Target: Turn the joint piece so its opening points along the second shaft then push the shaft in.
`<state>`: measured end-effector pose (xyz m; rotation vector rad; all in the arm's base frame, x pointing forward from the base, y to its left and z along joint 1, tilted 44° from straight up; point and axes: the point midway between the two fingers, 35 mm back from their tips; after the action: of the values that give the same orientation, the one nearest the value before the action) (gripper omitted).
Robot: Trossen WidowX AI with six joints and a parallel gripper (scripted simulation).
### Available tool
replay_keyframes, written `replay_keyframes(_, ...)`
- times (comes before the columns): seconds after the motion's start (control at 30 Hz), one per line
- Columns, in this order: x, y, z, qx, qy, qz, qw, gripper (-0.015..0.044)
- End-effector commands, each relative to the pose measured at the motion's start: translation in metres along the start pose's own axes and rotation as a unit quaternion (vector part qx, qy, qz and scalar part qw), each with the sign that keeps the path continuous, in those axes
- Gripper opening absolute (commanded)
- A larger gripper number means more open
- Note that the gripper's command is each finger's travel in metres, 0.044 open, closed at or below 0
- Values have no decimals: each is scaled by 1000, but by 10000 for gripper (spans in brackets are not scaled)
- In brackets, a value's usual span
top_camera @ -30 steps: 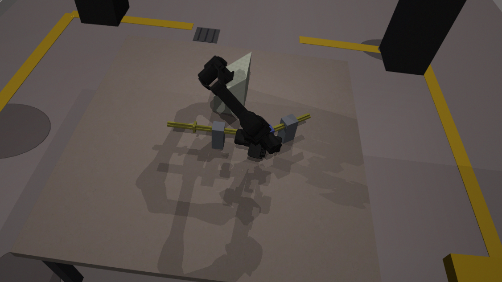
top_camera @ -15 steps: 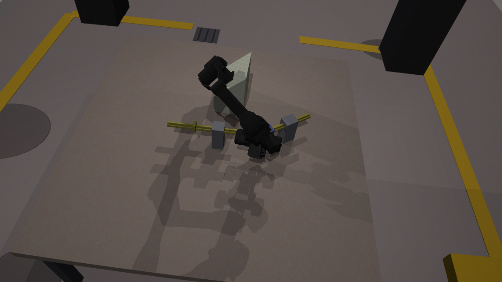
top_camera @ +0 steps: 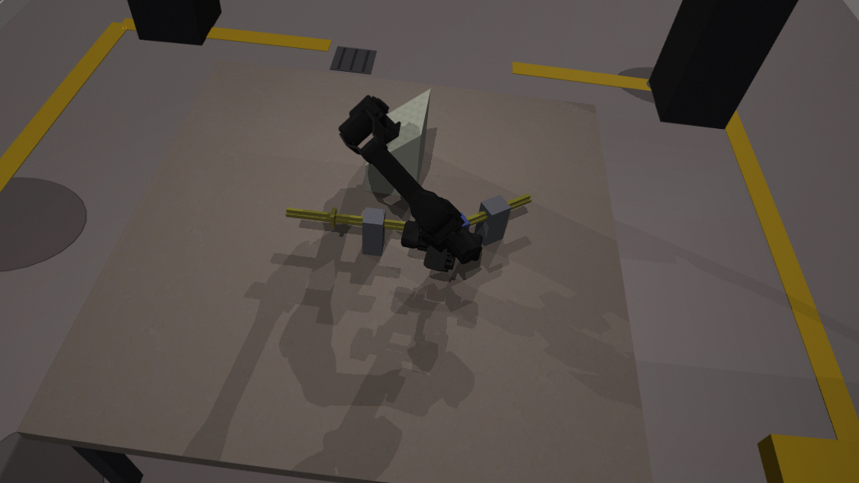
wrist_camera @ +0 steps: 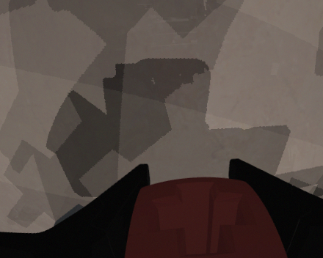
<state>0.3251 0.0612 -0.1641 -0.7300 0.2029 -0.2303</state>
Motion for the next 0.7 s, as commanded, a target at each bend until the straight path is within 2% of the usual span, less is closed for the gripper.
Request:
replay_keyframes(0.0, 1, 0, 0, 0, -2, 2, 1000, 182)
replay_keyframes(0.53, 1, 0, 0, 0, -2, 2, 1000, 182)
replay_keyframes(0.6, 0, 0, 0, 0, 0, 0, 1000, 147)
replay_keyframes(0.67, 0, 0, 0, 0, 0, 0, 1000, 147)
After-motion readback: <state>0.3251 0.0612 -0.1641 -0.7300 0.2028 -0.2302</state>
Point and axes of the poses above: the point midway between the two fingers, 35 mm back from their tips, its own z axis back along the fingers, its own y axis across the jaws, x = y × z
